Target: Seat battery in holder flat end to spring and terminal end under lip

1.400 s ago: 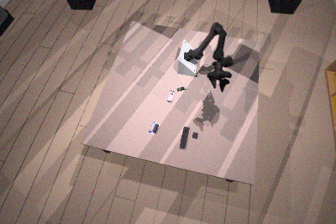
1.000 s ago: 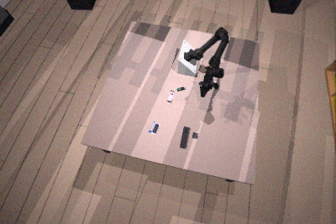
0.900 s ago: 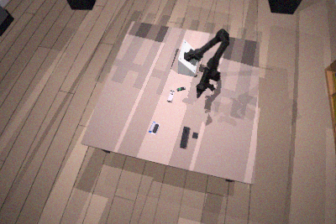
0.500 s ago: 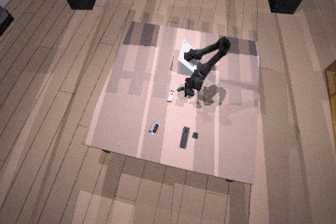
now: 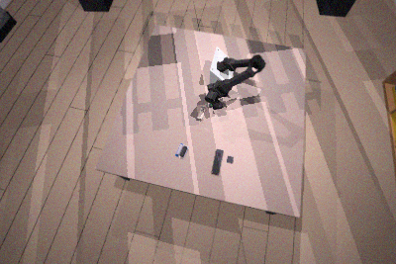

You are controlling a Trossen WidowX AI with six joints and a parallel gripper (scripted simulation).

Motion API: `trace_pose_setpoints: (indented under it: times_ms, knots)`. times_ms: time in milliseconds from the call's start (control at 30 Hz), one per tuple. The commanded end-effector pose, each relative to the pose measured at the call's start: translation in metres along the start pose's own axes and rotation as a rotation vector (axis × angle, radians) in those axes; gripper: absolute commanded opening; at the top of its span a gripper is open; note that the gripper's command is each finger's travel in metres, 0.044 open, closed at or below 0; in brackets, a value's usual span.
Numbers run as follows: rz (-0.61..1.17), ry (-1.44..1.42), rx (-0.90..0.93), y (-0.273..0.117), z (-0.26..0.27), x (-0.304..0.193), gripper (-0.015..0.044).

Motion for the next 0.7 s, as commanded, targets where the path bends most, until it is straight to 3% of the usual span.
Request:
trace_pose_setpoints:
  times_ms: [0, 667]
  knots:
    - [-0.059, -0.049, -0.004, 0.002, 0.004, -0.003, 0.0243]
    - [-0.058, -0.048, -0.003, 0.025, 0.003, -0.003, 0.0243]
Point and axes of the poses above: the point midway between the two fingers, 35 mm back from their tips, its own y axis out along the fingers, its own z axis across the jaws, x = y × z, the point moved 6 cm from there along -y, back along the fingers, and after that the axes turned 6 degrees about y, right-handed, at the moved point
